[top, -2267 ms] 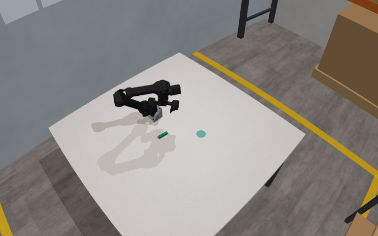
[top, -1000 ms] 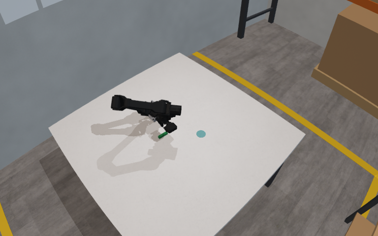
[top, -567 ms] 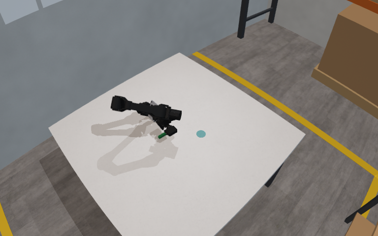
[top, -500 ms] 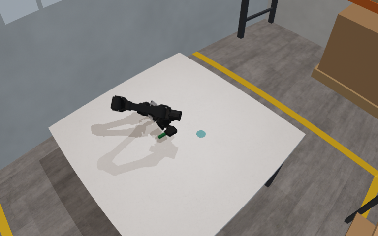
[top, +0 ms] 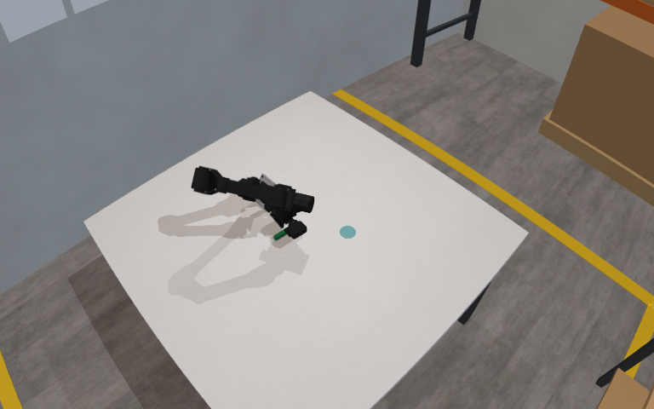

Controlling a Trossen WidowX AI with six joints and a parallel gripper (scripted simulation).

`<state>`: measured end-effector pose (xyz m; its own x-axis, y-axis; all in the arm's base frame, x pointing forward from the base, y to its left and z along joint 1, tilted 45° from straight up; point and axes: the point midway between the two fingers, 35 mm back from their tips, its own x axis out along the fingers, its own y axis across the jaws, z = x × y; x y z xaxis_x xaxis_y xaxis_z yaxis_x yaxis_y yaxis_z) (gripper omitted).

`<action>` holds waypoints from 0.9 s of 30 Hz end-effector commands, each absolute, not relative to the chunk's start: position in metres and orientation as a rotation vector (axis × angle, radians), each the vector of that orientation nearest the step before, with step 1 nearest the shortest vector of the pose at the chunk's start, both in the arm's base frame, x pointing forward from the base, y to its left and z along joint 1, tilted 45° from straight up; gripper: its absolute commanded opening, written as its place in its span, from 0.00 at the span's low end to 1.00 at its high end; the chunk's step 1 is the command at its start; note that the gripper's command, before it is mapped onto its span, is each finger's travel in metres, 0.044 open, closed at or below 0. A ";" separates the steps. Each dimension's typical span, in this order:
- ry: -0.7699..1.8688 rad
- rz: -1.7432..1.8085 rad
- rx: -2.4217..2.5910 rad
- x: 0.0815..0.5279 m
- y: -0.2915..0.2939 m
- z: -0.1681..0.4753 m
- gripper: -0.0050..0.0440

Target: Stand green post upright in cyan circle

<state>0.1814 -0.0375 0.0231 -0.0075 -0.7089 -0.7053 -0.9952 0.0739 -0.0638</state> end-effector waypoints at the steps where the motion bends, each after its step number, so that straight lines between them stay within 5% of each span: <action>1: 1.763 0.627 -1.694 0.184 -0.037 0.024 0.53; 6: 1.763 0.627 -1.694 0.184 -0.037 0.024 0.38; 27: 1.756 0.625 -1.695 0.187 -0.034 0.026 0.15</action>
